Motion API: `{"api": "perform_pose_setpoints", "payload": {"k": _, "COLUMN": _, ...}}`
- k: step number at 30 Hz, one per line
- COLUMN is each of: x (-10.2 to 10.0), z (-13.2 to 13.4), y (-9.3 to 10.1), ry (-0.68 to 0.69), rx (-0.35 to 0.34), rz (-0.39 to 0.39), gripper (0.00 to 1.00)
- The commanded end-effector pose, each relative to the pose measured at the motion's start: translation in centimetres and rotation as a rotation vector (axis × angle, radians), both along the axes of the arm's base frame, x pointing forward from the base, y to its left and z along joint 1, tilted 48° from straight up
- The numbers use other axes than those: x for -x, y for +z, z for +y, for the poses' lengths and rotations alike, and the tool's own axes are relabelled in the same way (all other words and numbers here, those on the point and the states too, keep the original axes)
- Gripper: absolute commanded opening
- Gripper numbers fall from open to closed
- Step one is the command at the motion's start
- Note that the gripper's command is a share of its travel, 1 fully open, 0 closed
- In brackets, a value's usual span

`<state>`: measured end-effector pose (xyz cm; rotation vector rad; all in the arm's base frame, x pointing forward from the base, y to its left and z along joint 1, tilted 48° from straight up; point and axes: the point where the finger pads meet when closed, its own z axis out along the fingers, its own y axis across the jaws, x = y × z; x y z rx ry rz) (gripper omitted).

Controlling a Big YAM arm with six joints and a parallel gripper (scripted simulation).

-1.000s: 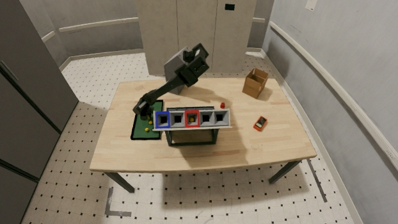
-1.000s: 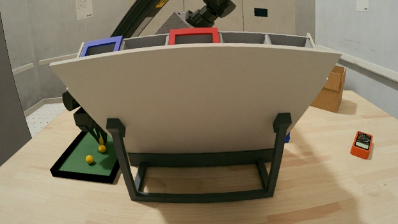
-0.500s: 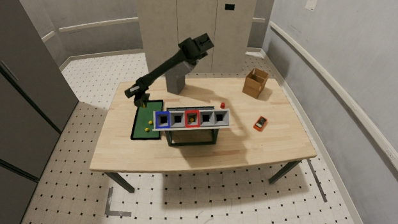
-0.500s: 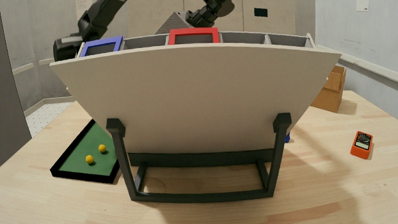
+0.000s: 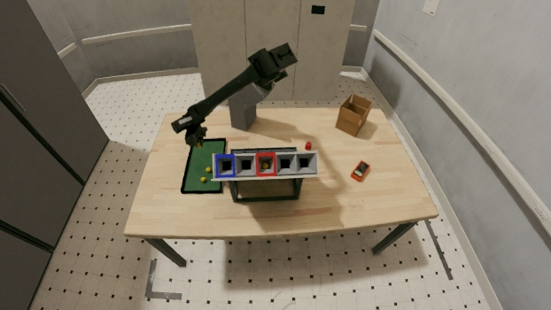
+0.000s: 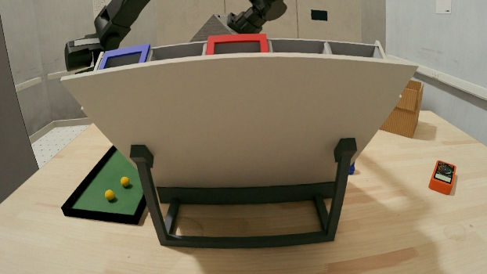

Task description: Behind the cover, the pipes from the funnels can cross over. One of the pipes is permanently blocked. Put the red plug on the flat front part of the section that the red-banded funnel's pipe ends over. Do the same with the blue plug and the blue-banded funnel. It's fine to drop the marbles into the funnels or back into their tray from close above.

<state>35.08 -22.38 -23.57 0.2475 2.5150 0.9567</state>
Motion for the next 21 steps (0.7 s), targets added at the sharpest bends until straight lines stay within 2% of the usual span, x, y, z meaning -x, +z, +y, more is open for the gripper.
{"api": "perform_pose_setpoints", "payload": {"k": 1, "x": -0.04, "z": 0.16, "y": -0.18, "ry": -0.011, "rx": -0.003, "rz": 0.011, "gripper": 0.0}}
{"api": "perform_pose_setpoints", "payload": {"k": 21, "x": -0.05, "z": 0.01, "y": -0.14, "ry": -0.009, "rx": 0.012, "rz": -0.011, "gripper": 0.0}}
